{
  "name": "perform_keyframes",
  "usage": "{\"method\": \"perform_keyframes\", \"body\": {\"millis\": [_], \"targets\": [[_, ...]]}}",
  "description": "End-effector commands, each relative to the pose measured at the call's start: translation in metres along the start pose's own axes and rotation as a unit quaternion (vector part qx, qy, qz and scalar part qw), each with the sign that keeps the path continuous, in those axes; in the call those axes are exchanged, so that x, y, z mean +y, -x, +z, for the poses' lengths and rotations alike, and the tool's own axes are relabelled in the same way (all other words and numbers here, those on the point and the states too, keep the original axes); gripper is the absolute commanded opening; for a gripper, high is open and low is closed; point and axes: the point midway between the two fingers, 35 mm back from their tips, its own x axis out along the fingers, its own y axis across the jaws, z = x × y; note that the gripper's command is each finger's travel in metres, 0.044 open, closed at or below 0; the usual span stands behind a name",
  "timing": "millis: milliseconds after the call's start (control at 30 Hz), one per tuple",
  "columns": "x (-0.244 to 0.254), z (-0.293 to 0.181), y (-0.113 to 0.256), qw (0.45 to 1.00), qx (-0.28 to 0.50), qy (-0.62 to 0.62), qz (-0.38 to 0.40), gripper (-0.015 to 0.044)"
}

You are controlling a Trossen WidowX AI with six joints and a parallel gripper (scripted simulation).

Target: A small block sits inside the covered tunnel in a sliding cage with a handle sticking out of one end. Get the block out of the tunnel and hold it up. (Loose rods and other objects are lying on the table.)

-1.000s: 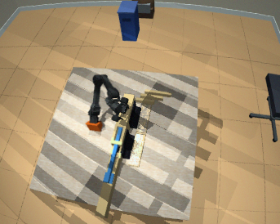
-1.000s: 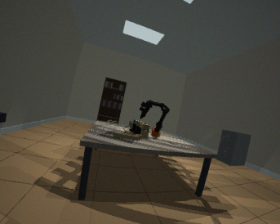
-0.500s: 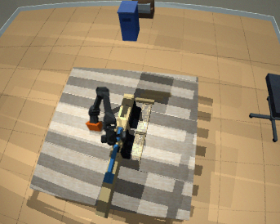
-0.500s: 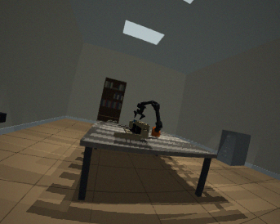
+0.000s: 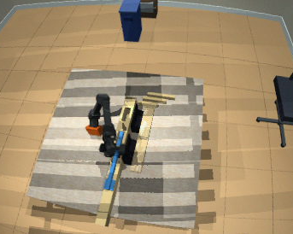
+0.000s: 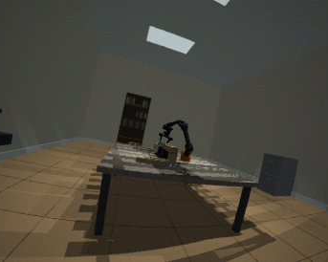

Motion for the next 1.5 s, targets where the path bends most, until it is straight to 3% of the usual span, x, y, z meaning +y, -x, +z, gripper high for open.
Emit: {"method": "perform_keyframes", "body": {"millis": [0, 733, 1233, 1367, 1467], "targets": [[-0.003, 0.001, -0.008, 1.0, 0.002, -0.006, -0.004, 0.044], [-0.01, -0.006, -0.04, 1.0, 0.003, -0.006, -0.004, 0.044], [-0.007, -0.004, -0.034, 1.0, -0.002, -0.001, -0.003, 0.0046], [-0.007, -0.003, -0.034, 1.0, -0.002, -0.001, -0.003, 0.0], [-0.007, 0.001, -0.035, 1.0, -0.002, -0.001, -0.003, 0.0]]}}
